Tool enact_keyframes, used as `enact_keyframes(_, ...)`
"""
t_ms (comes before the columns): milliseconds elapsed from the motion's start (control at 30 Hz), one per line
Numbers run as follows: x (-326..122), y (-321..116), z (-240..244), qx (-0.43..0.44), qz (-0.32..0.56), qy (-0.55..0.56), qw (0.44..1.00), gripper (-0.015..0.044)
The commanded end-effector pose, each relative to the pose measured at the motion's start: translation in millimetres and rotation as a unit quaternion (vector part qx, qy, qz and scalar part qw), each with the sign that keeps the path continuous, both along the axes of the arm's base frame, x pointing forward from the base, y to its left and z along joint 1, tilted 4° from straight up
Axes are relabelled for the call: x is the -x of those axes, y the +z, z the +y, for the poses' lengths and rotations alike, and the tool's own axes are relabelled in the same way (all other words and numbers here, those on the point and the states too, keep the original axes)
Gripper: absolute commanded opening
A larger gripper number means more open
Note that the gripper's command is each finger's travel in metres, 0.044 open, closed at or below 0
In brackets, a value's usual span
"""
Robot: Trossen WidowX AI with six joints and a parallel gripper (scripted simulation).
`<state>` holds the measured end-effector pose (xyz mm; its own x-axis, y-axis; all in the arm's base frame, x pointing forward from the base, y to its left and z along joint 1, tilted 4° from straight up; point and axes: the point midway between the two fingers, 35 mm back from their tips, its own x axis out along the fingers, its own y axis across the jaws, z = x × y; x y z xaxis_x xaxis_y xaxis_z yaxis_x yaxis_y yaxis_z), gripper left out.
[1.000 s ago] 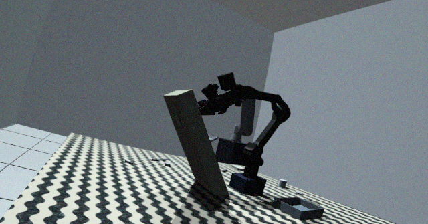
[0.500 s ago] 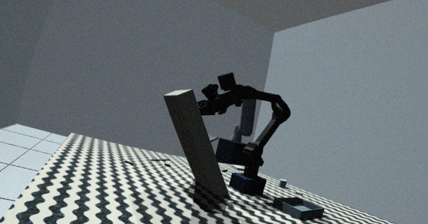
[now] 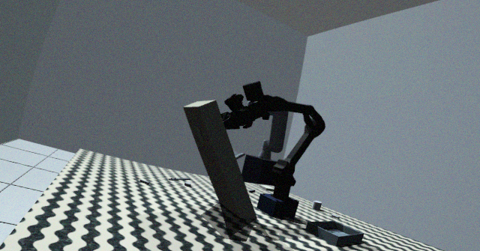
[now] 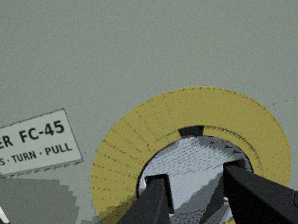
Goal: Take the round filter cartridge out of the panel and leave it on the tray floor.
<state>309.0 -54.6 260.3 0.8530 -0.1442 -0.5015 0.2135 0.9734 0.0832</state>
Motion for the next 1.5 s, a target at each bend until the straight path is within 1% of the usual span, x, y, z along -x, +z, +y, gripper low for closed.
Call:
enact_keyframes(0,-3.0,-4.1,-0.8,-0.001,0.003,-0.002,1.0,0.0115)
enact_keyframes(833,-9.0,-7.6,-1.9,-0.001,0.003,-0.002,1.0,0.0115)
enact_keyframes(1133,-5.8,-4.4,-1.0,0.0,0.001,0.0,1.0,0.0055)
enact_keyframes(1200,-5.8,-4.4,-1.0,0.0,0.001,0.0,1.0,0.0002)
enact_keyframes(1300,-6.3,-4.9,-1.1,-0.008,0.0,-0.005,1.0,0.0)
enact_keyframes(1467,-8.4,-6.9,-1.7,-0.071,-0.01,-0.042,0.997,0.0)
